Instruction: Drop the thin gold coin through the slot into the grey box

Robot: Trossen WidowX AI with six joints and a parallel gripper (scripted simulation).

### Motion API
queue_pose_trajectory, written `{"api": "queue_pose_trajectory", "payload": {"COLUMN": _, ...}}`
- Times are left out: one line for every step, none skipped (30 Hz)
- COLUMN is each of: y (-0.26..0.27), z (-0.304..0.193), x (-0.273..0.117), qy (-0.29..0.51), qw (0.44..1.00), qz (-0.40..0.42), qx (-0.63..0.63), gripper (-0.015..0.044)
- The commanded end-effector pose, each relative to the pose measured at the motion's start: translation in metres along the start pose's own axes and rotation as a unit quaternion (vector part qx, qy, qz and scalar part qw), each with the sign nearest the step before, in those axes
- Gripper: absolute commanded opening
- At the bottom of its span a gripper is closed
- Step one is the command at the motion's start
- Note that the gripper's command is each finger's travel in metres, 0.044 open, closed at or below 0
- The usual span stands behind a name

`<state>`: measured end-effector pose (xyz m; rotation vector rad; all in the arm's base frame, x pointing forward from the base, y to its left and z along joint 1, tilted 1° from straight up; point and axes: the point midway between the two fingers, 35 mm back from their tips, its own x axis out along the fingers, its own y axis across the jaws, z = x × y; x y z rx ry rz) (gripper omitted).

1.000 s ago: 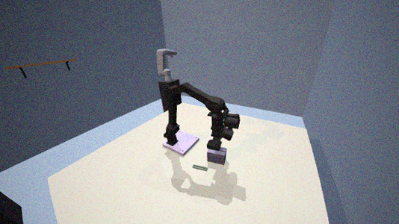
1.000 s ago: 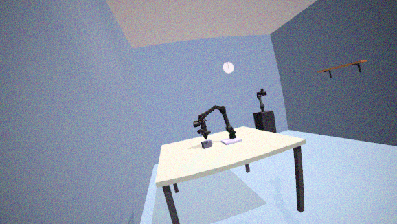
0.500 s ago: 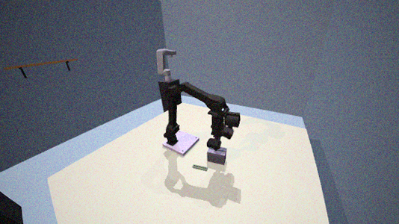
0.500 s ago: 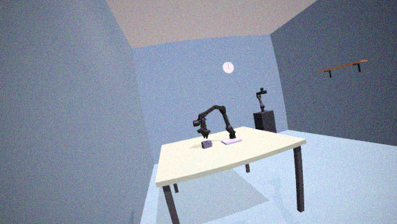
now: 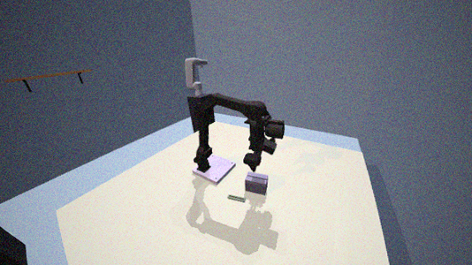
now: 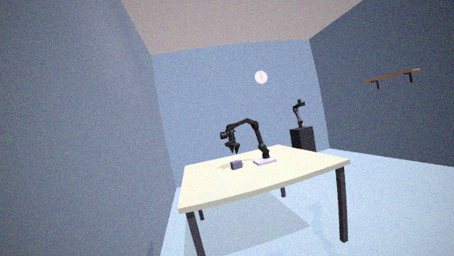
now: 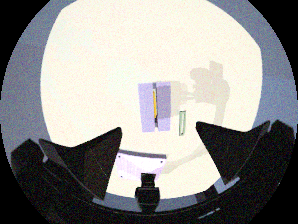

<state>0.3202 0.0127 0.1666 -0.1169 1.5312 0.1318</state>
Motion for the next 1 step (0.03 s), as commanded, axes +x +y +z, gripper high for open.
{"api": "queue_pose_trajectory", "payload": {"y": 0.0001, "z": -0.0006, "x": -0.0026, "qy": 0.0, "qw": 1.0, "qz": 0.0, "qx": -0.001, "gripper": 0.044}}
